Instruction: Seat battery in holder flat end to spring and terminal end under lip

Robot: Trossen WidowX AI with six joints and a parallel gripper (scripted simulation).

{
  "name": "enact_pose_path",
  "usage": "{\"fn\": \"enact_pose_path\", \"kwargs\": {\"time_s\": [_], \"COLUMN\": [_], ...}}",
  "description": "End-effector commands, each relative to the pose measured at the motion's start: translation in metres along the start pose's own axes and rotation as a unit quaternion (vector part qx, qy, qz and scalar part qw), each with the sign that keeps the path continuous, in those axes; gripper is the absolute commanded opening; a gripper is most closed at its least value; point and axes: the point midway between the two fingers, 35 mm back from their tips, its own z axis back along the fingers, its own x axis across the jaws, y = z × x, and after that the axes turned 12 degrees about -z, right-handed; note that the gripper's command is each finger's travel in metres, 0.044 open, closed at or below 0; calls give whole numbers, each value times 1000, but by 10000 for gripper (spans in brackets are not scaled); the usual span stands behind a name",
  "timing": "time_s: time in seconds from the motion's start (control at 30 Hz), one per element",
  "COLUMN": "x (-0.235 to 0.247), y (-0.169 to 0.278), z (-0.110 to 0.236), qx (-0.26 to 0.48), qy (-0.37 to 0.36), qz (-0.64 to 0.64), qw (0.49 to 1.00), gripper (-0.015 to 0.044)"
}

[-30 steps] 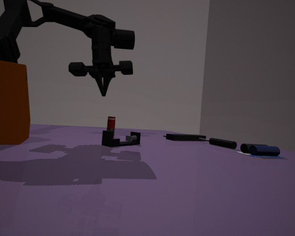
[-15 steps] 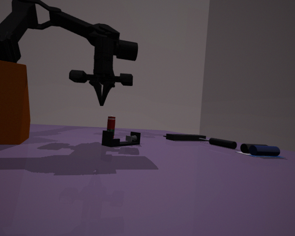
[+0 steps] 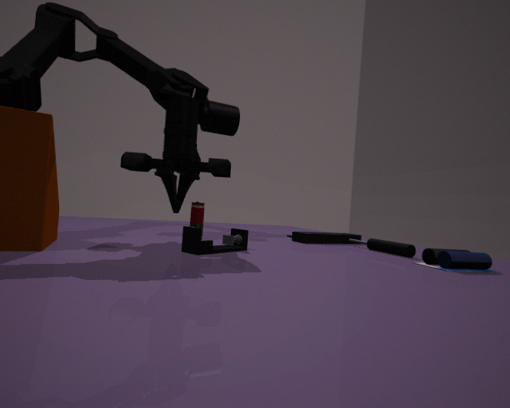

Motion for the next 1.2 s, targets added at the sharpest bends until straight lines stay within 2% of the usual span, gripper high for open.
{"fn": "enact_pose_path", "kwargs": {"time_s": [0.0, 1.17], "x": [-6, -61], "y": [-1, -12], "z": [-3, -3], "qx": [-1, -1], "qy": [-4, -2], "qz": [-3, -2], "qw": [1000, 1000], "gripper": [0, 0]}}
